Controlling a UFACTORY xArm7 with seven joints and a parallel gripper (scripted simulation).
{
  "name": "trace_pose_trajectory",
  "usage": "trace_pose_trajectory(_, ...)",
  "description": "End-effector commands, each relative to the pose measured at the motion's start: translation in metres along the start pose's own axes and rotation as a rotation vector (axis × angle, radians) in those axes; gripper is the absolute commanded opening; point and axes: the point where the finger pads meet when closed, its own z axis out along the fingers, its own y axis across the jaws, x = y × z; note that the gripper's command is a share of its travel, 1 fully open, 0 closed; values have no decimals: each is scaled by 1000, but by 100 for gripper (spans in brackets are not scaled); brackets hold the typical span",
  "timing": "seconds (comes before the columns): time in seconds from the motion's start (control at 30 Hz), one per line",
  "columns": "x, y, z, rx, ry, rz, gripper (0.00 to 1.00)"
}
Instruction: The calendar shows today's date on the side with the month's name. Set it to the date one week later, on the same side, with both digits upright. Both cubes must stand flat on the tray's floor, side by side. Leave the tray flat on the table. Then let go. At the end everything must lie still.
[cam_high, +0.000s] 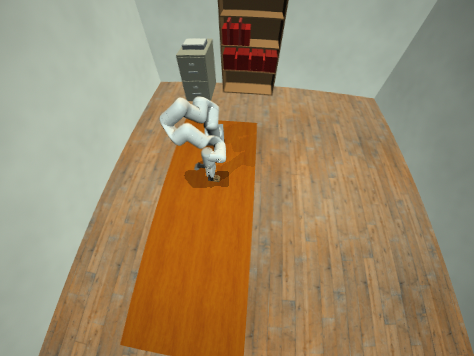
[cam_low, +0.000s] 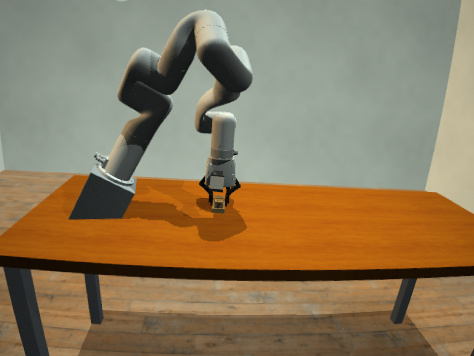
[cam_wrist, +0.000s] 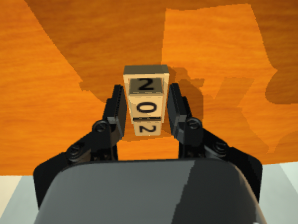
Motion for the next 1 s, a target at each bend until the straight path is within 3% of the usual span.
trace_pose_trajectory(0.0,0,-1,-6,1,0,0,47)
trace_pose_trajectory(0.3,0,-1,-36,1,0,0,47)
trace_pose_trajectory(0.6,0,-1,-82,1,0,0,47)
trace_pose_trajectory(0.87,0,0,-88,1,0,0,47)
trace_pose_trajectory(0.9,0,0,-88,1,0,0,100)
trace_pose_trajectory(0.97,0,0,-88,1,0,0,100)
